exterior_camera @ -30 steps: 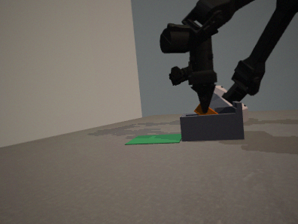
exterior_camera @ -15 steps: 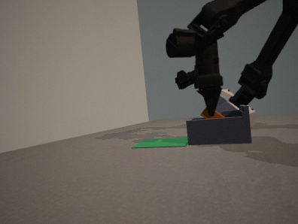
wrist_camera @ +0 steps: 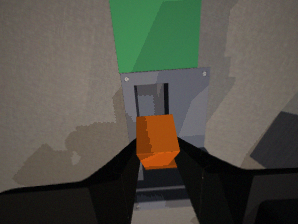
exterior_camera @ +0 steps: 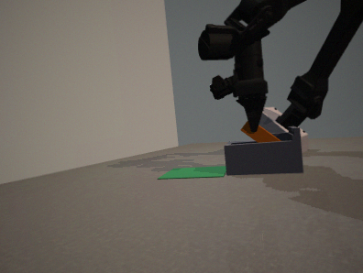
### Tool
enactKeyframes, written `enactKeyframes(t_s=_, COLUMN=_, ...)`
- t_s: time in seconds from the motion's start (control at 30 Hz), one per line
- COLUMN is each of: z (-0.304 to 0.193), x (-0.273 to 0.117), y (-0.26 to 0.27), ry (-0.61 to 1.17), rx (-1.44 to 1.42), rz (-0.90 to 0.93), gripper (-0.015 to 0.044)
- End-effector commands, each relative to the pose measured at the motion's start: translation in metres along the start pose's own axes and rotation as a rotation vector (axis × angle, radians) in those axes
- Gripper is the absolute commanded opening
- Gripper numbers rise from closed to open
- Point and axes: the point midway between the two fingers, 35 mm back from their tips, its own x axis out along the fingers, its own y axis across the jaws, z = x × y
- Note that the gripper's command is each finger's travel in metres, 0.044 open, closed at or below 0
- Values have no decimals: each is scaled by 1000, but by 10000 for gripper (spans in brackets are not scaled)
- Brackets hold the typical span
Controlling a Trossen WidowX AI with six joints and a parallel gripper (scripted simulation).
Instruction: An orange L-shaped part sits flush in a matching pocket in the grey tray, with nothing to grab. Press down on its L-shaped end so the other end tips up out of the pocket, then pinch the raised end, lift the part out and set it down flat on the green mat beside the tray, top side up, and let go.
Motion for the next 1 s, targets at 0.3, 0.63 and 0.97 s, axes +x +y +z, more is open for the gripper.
enactKeyframes(t_s=0.3, z=0, x=-21, y=0, ry=-2, rx=-3, rz=-1, gripper=0)
enactKeyframes(t_s=0.63, z=0, x=-37, y=0, ry=-2, rx=-3, rz=-1, gripper=0)
enactKeyframes(t_s=0.97, z=0, x=-52, y=0, ry=-2, rx=-2, rz=-1, gripper=0)
